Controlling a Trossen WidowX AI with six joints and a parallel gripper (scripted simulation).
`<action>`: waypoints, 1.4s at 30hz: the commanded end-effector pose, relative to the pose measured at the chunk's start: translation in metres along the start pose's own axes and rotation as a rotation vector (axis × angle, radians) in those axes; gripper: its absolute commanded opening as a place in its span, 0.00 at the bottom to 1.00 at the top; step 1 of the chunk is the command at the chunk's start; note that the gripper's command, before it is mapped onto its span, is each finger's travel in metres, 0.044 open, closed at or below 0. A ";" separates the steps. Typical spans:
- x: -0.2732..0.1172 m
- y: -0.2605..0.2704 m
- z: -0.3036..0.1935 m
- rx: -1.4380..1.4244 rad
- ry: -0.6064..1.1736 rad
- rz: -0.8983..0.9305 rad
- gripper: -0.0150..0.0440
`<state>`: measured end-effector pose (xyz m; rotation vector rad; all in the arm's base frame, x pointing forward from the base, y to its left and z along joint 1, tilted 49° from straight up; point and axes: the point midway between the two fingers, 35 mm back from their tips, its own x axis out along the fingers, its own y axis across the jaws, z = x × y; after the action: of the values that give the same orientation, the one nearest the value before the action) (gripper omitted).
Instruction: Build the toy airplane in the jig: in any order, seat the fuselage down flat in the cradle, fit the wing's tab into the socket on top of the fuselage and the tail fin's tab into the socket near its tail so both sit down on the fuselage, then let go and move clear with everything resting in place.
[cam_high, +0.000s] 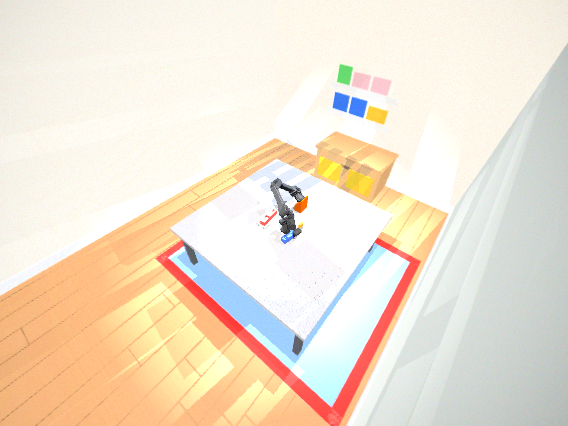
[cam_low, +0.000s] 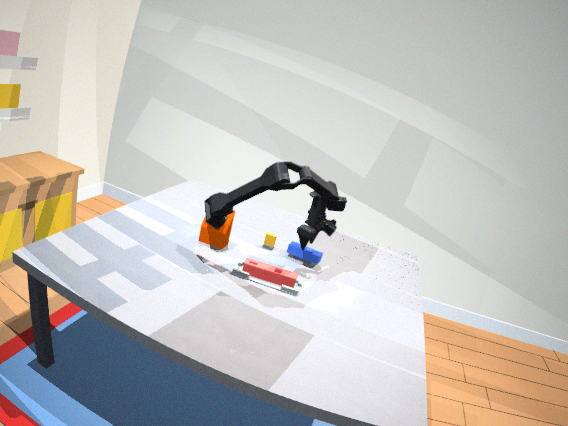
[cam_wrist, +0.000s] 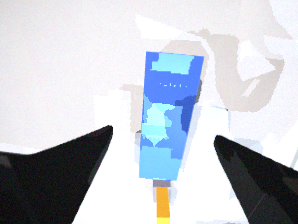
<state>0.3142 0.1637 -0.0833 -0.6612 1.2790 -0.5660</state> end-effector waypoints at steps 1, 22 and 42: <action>0.008 -0.001 0.000 -0.006 -0.001 -0.005 1.00; 0.037 -0.002 0.000 -0.005 -0.001 -0.008 0.96; 0.026 -0.003 -0.001 -0.027 -0.004 0.021 0.26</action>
<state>0.3199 0.1373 -0.1042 -0.6721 1.2830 -0.5599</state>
